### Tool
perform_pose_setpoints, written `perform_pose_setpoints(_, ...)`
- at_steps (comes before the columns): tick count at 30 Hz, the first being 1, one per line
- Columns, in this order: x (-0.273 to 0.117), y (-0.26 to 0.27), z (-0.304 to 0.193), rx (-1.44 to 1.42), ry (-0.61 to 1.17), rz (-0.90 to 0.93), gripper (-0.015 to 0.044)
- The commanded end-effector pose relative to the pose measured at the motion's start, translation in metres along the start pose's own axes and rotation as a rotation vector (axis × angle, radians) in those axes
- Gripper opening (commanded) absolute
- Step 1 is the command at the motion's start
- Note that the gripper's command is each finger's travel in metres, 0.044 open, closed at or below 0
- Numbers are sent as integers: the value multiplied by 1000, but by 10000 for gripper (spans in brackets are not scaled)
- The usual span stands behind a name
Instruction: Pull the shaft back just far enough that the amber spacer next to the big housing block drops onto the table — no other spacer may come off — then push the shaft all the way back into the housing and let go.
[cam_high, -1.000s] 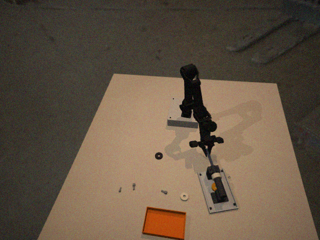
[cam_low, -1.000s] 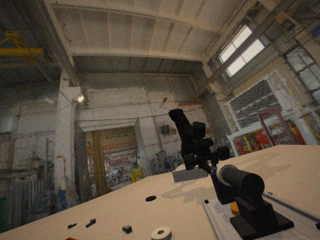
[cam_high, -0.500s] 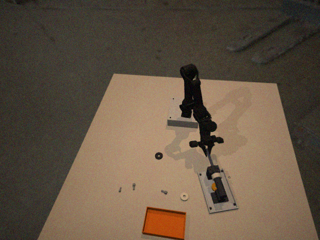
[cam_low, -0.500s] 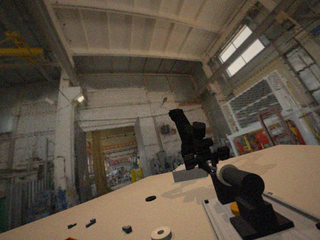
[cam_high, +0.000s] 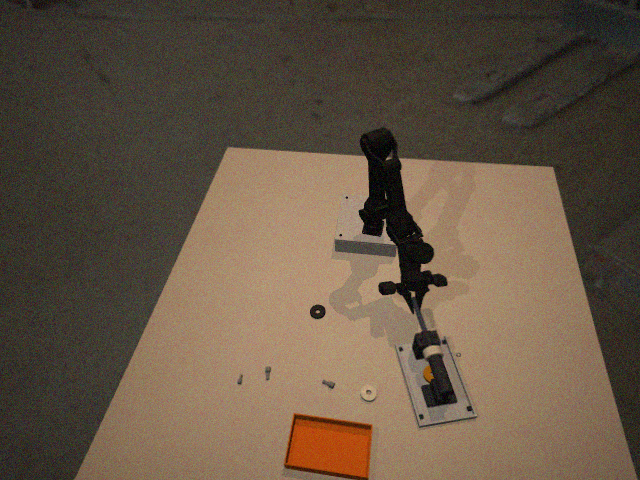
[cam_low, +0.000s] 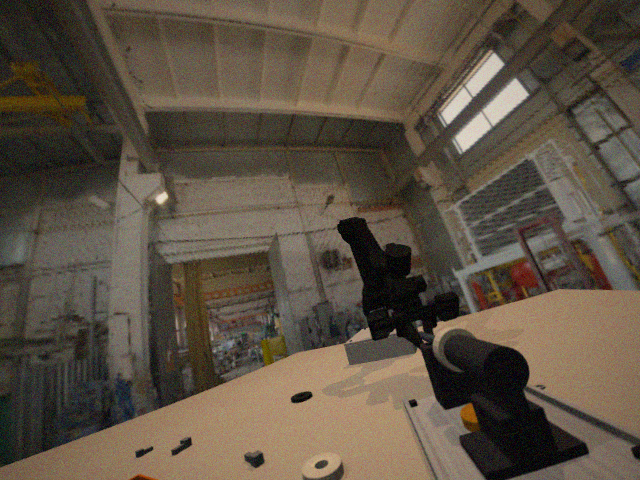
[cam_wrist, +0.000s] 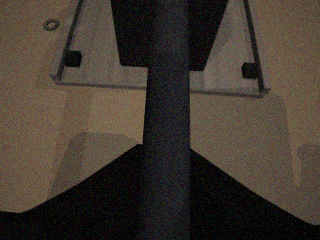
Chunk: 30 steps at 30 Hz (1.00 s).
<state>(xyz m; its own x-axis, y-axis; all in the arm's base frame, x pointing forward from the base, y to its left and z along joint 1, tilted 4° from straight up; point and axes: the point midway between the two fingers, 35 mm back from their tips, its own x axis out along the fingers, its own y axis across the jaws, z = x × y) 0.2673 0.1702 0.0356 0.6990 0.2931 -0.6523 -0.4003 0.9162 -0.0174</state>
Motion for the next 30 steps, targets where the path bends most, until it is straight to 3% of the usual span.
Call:
perform_pose_setpoints(1,2,1,6,2,-12,3,0)
perform_pose_setpoints(30,0,1,5,2,-12,3,0)
